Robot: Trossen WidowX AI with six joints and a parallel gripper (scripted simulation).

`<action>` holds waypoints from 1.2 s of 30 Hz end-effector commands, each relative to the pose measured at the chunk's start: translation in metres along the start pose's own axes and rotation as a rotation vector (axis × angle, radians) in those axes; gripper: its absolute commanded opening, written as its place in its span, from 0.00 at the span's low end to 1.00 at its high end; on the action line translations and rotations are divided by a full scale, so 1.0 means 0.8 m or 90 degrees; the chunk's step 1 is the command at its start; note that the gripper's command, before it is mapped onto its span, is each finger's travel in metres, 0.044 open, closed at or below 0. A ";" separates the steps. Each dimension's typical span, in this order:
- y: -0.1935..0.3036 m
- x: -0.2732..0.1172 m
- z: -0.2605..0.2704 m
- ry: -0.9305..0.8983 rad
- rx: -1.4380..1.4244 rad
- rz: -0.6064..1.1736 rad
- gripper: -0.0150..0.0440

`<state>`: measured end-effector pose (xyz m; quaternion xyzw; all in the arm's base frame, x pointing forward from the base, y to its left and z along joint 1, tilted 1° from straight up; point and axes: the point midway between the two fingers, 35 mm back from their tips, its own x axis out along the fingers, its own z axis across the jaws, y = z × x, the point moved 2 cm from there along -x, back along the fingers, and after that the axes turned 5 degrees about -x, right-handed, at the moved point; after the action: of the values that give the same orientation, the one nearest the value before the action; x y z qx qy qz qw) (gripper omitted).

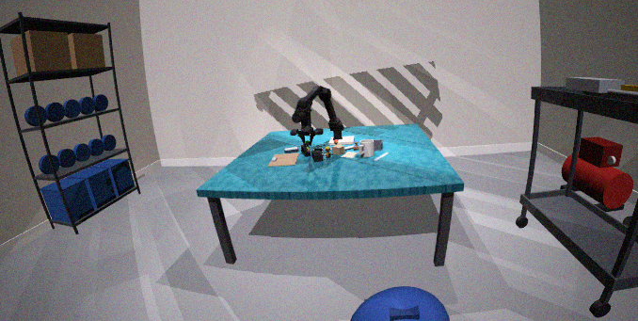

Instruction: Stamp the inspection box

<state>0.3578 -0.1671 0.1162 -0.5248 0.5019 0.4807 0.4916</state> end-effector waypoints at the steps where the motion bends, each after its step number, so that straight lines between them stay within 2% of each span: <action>1: -0.001 -0.007 -0.001 0.006 0.002 -0.004 0.25; 36: 0.000 -0.028 0.000 0.013 0.002 -0.008 0.25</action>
<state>0.3570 -0.1650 0.1339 -0.5290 0.5031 0.4763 0.4900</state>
